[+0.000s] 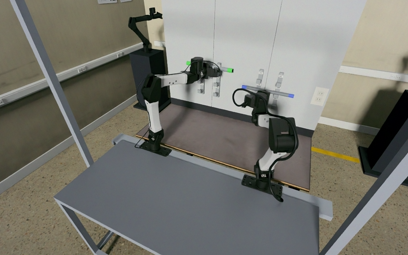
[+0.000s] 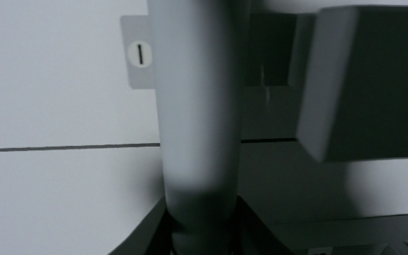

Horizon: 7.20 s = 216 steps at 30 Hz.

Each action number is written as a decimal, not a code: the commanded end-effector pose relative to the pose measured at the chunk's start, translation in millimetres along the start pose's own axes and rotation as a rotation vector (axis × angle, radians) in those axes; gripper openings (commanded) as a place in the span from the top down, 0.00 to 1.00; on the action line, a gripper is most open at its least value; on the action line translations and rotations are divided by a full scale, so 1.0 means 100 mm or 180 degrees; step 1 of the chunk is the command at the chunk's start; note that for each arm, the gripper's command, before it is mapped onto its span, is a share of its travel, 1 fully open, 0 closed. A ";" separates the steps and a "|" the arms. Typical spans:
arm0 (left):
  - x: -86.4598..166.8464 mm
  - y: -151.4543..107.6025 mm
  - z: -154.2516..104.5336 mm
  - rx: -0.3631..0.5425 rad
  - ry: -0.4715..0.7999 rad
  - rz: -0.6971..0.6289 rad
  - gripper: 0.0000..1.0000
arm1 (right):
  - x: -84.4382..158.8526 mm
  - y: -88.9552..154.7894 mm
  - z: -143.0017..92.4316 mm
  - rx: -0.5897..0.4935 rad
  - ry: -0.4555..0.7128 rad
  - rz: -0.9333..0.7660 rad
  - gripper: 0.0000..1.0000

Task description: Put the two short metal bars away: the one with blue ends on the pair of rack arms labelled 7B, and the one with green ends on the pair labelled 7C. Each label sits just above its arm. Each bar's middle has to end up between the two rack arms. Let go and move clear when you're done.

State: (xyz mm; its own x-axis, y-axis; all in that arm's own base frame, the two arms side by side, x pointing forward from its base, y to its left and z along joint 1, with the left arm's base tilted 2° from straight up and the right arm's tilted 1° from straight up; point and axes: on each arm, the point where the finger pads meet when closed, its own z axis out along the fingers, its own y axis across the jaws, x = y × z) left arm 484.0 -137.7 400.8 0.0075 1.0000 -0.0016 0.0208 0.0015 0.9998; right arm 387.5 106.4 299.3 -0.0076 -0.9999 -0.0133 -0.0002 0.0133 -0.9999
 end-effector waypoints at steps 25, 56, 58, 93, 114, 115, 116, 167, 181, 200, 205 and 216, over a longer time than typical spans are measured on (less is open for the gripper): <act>0.03 -0.02 0.02 -0.0153 0.0014 -0.0051 1.00 | -0.01 0.03 0.00 0.0029 0.0021 -0.0014 0.00; 0.03 -0.10 0.03 -0.0153 0.0014 -0.0051 1.00 | -0.01 0.03 0.00 0.0029 0.0021 -0.0014 0.00; 0.03 -0.10 0.03 -0.0153 0.0014 -0.0051 1.00 | -0.01 0.03 0.00 0.0029 0.0021 -0.0014 0.00; 0.03 -0.12 0.03 -0.0153 0.0014 -0.0051 1.00 | -0.01 0.03 0.00 0.0029 0.0021 -0.0014 0.00; 0.03 -0.13 0.03 -0.0153 0.0014 -0.0051 0.91 | -0.01 0.03 0.00 0.0029 0.0021 -0.0014 0.00; 0.03 -0.13 0.03 -0.0153 0.0014 -0.0051 0.89 | -0.01 0.03 0.00 0.0029 0.0021 -0.0014 0.00; 0.03 -0.13 0.03 -0.0153 0.0014 -0.0051 0.87 | -0.01 0.03 0.00 0.0029 0.0021 -0.0014 0.00; 0.02 -0.18 -0.05 -0.0153 0.0014 -0.0051 0.00 | -0.01 0.03 0.00 0.0029 0.0021 -0.0014 0.00; 0.00 -0.27 -0.21 -0.0153 0.0014 -0.0051 0.00 | -0.01 0.03 0.00 0.0029 0.0021 -0.0014 0.00; 0.00 -0.25 -0.42 -0.0153 0.0014 -0.0051 0.00 | -0.01 0.03 0.00 0.0029 0.0021 -0.0014 0.00; 0.00 -0.24 -0.48 -0.0153 0.0014 -0.0051 0.00 | -0.01 0.03 0.00 0.0029 0.0021 -0.0014 0.00; 0.00 -0.23 -0.60 -0.0153 0.0014 -0.0051 0.00 | -0.01 0.03 0.00 0.0029 0.0021 -0.0014 0.00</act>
State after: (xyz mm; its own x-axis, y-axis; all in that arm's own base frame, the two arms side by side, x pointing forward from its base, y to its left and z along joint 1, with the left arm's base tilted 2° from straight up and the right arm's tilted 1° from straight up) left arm 434.1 -141.3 371.3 0.0102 0.9999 -0.0138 -0.0062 0.0139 0.9999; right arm 387.5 106.4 299.3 -0.0076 -0.9999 -0.0133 -0.0001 0.0133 -0.9999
